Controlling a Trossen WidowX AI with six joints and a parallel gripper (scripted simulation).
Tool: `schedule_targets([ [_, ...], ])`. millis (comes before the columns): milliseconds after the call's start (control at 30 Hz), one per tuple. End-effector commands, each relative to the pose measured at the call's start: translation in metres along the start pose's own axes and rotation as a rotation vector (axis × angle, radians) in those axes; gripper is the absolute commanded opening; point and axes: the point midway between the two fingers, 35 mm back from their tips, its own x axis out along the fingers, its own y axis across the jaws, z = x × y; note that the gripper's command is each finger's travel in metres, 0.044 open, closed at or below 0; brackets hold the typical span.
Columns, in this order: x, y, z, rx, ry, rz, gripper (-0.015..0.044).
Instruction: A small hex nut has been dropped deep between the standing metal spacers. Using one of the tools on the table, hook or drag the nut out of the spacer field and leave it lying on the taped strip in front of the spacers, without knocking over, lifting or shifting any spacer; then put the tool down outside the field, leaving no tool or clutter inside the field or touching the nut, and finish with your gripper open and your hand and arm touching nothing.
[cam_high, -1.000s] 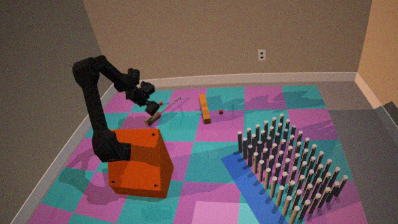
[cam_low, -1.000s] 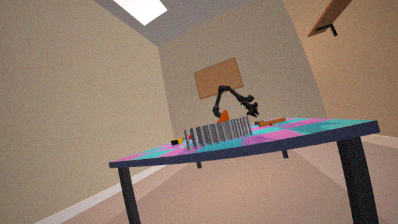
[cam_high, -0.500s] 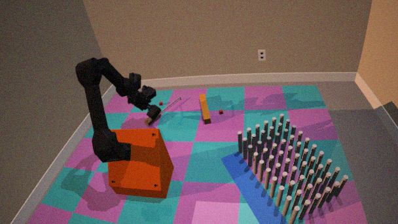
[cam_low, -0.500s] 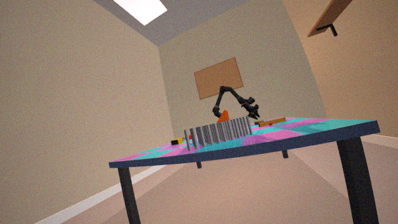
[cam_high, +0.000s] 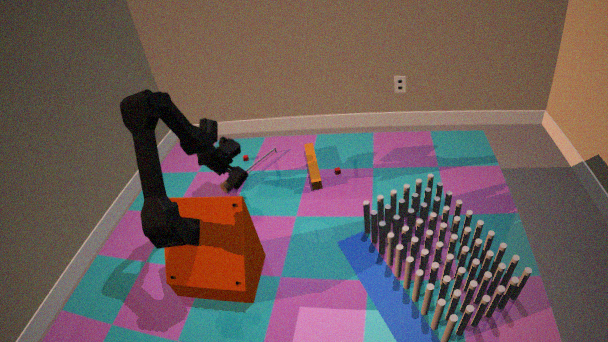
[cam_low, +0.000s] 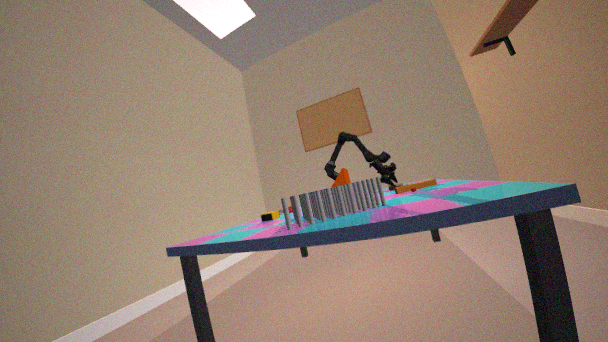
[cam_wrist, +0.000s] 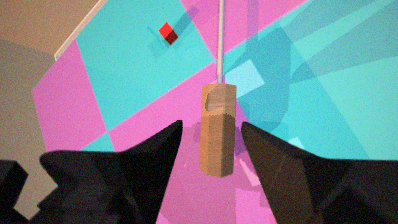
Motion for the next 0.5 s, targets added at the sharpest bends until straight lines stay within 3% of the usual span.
schedule_targets([
  [0,0.0069,-0.0047,-0.0065,0.006,0.011,-0.005,0.0280],
  [267,0.0156,-0.0083,-0.0115,0.008,0.010,-0.004,0.0280],
  [467,0.0156,-0.0083,-0.0115,0.008,0.010,-0.004,0.0240],
])
